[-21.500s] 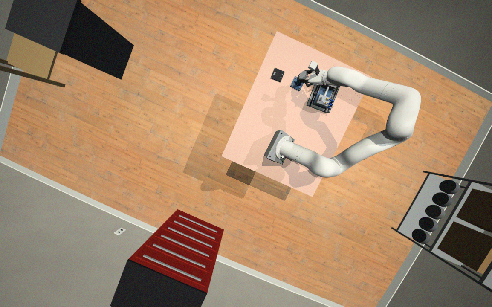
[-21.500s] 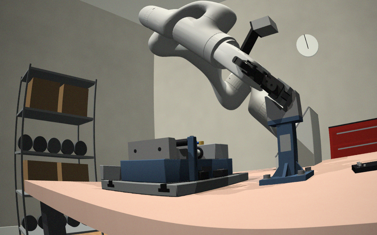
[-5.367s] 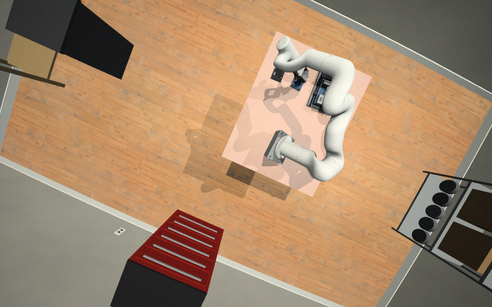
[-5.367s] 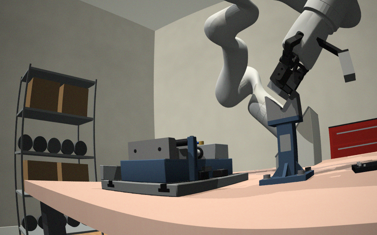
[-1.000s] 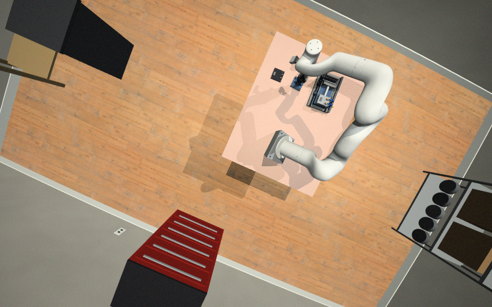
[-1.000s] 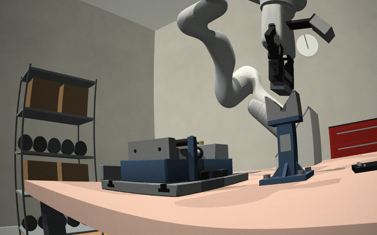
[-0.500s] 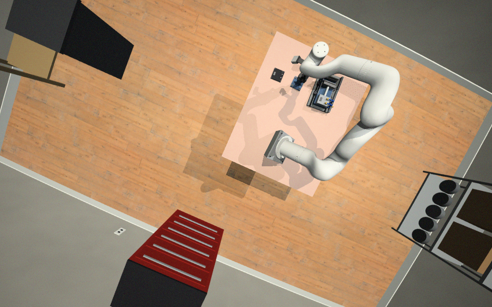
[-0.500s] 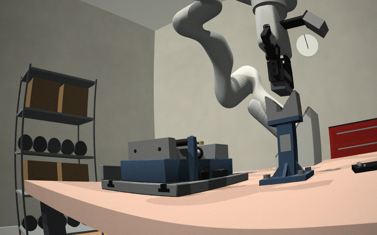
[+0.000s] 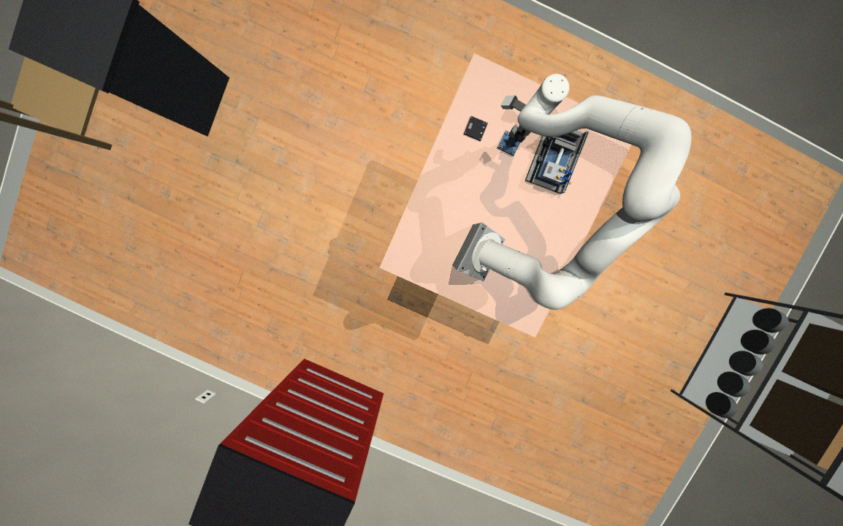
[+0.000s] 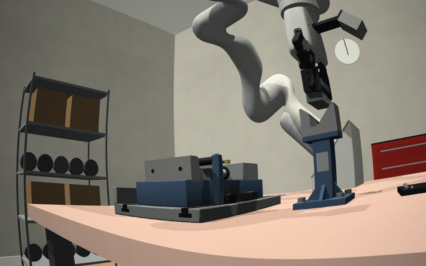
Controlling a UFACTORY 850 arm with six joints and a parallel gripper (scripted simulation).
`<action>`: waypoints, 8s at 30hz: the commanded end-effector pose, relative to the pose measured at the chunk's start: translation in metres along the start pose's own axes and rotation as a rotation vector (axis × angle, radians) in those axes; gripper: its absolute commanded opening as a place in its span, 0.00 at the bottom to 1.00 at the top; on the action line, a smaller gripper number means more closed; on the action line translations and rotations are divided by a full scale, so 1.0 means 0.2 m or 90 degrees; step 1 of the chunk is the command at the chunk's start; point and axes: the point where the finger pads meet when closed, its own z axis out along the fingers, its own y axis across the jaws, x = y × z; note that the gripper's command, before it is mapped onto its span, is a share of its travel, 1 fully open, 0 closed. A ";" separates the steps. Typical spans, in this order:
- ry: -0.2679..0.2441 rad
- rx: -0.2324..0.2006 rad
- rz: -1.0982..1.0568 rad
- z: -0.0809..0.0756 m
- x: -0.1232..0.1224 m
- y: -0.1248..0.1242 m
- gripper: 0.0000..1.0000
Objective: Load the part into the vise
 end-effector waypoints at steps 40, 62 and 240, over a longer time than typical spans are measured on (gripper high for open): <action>0.020 -0.001 0.001 -0.01 0.00 0.00 0.00; 0.111 -0.001 0.000 0.00 -0.01 0.00 0.00; 0.513 -0.001 0.000 0.08 -0.06 0.01 0.00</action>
